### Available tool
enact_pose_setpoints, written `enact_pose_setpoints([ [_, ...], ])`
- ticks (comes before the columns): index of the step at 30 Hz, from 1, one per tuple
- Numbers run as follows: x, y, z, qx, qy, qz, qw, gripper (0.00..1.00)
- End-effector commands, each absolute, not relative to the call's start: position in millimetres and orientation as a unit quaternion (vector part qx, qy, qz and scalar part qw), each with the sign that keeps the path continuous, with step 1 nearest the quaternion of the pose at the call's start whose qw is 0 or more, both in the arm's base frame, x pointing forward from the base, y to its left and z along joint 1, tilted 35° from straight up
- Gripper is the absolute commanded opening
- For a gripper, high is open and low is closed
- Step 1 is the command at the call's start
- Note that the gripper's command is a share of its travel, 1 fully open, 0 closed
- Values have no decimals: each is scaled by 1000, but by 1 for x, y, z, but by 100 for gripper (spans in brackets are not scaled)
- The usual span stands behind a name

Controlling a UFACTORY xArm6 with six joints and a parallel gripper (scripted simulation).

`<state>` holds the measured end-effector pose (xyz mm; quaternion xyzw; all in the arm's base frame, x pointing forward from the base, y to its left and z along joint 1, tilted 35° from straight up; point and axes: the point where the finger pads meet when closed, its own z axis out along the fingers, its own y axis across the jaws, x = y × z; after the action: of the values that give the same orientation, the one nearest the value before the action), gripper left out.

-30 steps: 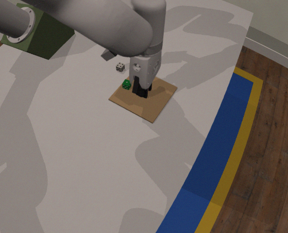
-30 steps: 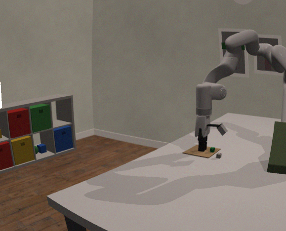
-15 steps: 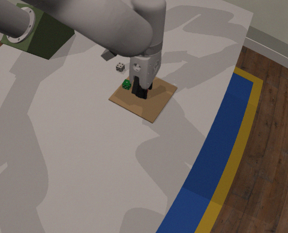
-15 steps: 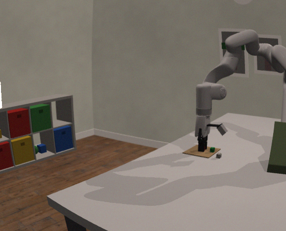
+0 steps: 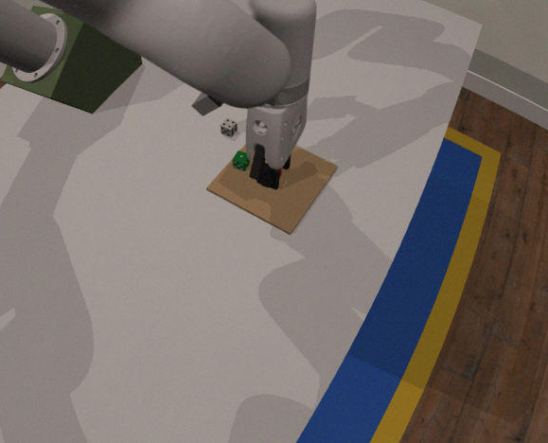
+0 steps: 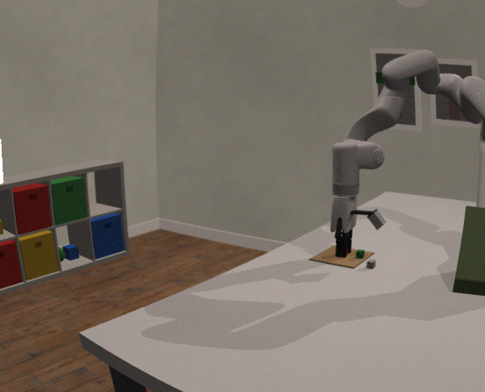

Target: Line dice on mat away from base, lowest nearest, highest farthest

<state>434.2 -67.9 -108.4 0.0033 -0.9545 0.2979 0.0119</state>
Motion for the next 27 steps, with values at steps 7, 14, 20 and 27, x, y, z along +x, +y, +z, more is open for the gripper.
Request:
enact_pose_setpoints([
  [7, 436, -57, -93, 3, -955, 298, 10, 36],
  [14, 437, -36, -63, 3, -955, 298, 10, 36],
  [20, 437, -25, -47, 3, -955, 298, 10, 36],
  [27, 437, -17, -34, 3, -955, 298, 10, 36],
])
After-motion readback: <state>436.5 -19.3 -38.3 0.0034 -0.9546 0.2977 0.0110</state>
